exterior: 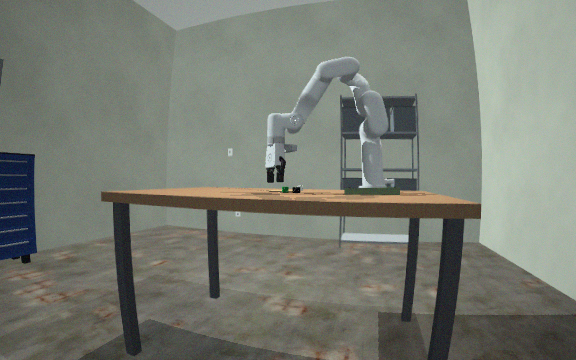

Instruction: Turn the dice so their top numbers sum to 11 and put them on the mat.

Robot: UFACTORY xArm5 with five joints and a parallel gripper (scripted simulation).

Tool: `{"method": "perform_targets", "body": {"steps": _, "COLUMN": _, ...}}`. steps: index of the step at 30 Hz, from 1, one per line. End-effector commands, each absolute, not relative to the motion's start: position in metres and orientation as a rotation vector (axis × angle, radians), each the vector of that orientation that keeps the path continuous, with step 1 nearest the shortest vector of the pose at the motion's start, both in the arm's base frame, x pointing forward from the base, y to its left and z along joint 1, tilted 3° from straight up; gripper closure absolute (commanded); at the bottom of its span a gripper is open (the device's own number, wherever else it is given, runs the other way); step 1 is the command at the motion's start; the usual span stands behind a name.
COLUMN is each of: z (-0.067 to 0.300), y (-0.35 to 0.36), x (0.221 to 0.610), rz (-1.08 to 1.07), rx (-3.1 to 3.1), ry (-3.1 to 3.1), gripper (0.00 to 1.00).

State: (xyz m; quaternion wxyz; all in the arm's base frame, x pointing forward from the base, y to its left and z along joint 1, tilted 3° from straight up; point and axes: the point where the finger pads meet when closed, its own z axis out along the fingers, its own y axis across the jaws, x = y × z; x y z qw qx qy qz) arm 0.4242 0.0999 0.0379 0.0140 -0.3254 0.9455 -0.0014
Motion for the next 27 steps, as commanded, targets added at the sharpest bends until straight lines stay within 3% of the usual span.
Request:
{"method": "perform_targets", "body": {"steps": 1, "z": 0.039, "y": 0.100, "x": 0.425, "rz": -0.005, "rx": -1.012, "ry": 2.941, "gripper": 0.00}}
{"method": "perform_targets", "body": {"steps": 14, "z": 0.039, "y": 0.105, "x": 0.418, "rz": -0.004, "rx": -1.012, "ry": 2.941, "gripper": 0.00}}
{"method": "perform_targets", "body": {"steps": 27, "z": 0.036, "y": 0.135, "x": 0.373, "rz": 0.001, "rx": -1.013, "ry": 2.943, "gripper": 0.00}}
